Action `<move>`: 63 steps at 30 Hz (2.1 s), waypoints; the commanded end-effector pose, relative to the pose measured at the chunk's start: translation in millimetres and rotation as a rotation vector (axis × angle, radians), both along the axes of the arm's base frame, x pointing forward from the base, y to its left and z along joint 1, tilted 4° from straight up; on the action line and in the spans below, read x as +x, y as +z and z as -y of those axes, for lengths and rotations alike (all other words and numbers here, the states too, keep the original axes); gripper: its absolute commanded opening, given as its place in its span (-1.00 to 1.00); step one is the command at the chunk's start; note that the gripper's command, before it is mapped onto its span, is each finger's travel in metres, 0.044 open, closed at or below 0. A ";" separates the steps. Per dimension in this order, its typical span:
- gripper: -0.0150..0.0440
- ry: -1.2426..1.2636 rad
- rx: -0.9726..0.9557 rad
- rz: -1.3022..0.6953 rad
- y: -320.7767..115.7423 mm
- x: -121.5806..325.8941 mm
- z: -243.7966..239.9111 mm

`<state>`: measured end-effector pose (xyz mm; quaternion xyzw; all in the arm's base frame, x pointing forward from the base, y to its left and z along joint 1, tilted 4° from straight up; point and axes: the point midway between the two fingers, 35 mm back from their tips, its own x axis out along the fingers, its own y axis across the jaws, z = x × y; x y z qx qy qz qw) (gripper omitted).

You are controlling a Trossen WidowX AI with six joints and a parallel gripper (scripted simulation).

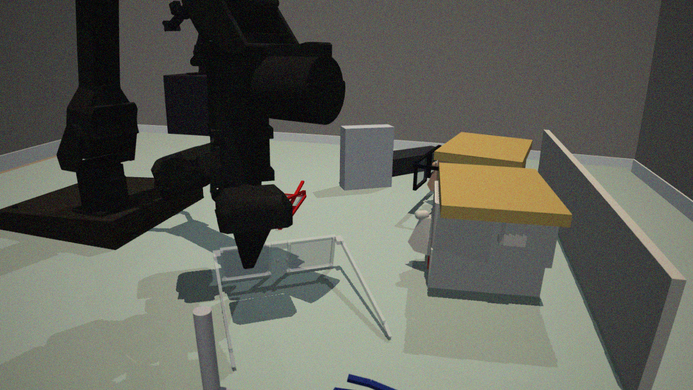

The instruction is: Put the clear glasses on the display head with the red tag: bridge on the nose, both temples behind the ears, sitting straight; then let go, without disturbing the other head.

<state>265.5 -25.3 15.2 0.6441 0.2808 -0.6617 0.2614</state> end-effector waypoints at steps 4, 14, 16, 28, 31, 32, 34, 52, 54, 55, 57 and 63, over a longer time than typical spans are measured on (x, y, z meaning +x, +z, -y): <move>-0.13 0.002 0.003 -0.001 3.1 2.7 2.5; -0.13 0.001 0.005 -0.002 53.6 -2.1 -3.1; -0.13 0.001 0.005 -0.002 53.6 -2.1 -3.1; 0.19 0.005 -0.001 0.012 48.8 1.6 -1.1; 0.19 0.002 0.005 -0.002 51.8 2.1 0.5; 0.10 0.002 0.005 -0.002 51.8 2.1 0.5; -0.02 0.002 0.005 -0.002 51.8 2.1 0.5; -0.02 0.002 0.005 -0.002 37.8 2.9 0.4; -0.02 0.002 0.005 -0.002 34.5 3.0 0.3; -0.02 0.002 0.005 -0.002 32.9 3.0 0.3; -0.02 0.002 0.005 -0.002 29.5 3.0 0.2; -0.02 0.002 0.005 -0.002 19.7 2.7 0.0</move>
